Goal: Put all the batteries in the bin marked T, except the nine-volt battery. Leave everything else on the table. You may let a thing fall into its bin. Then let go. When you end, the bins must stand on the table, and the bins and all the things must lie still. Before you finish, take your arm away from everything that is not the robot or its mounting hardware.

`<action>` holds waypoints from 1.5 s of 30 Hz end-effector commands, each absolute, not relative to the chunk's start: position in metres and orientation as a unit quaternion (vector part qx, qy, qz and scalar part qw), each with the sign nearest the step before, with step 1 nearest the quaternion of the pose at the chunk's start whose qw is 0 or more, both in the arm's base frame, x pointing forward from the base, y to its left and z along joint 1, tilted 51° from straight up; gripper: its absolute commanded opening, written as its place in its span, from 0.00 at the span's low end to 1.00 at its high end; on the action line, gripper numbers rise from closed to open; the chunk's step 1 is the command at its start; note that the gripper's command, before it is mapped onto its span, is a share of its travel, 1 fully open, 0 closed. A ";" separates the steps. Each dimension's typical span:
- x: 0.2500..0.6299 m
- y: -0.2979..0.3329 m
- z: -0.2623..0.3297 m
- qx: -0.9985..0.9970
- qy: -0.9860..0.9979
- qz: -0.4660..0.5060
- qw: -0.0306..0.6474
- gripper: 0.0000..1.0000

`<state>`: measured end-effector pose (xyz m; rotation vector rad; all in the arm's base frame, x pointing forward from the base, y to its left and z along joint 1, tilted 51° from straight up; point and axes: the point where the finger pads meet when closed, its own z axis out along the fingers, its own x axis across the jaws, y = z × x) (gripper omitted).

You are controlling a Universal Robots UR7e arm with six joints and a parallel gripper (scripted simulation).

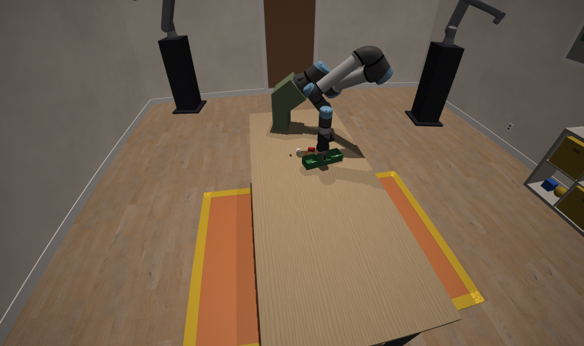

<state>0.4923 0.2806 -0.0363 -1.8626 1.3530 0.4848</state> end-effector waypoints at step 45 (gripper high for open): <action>0.473 0.254 0.022 -0.731 0.531 0.190 0.385 0.31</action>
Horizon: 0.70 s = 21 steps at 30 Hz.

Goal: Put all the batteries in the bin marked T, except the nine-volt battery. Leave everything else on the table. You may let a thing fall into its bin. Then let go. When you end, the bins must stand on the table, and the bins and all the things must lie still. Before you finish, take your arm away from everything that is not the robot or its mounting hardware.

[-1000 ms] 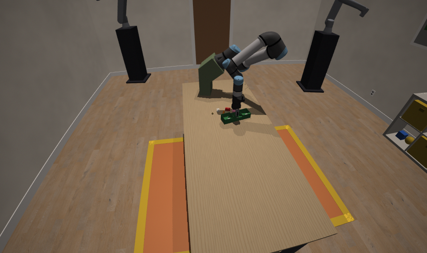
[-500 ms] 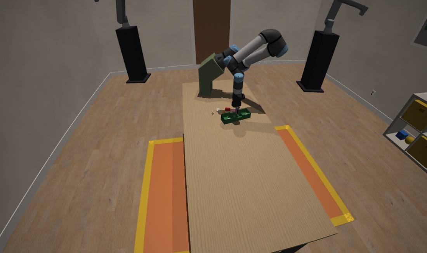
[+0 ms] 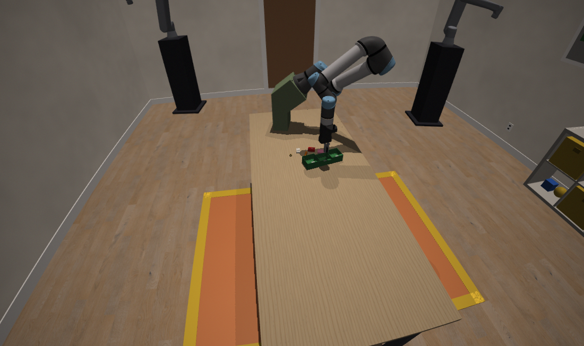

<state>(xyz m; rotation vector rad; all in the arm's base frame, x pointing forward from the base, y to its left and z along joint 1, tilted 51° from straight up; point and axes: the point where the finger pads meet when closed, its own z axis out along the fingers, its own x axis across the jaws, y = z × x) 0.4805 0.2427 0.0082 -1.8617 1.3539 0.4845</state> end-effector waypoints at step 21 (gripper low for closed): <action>0.452 0.290 0.056 -0.731 0.531 0.190 0.385 0.31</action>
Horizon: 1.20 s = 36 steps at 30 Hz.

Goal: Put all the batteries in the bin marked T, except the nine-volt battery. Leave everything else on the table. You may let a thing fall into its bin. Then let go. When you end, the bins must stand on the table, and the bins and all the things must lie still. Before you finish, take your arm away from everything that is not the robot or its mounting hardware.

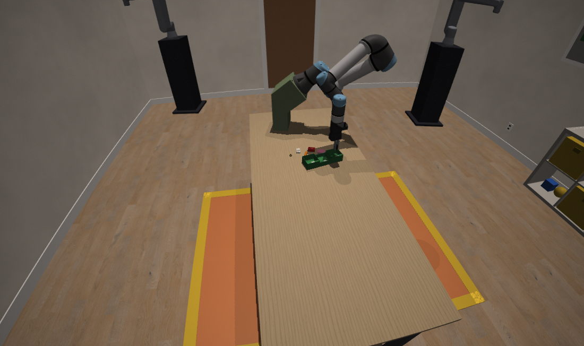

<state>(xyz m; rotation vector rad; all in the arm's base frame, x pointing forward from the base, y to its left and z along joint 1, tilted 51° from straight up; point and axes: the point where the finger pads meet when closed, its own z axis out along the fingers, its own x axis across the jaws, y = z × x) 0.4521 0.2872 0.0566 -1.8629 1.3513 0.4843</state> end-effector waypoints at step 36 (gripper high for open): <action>0.460 0.333 0.020 -0.731 0.531 0.190 0.385 0.31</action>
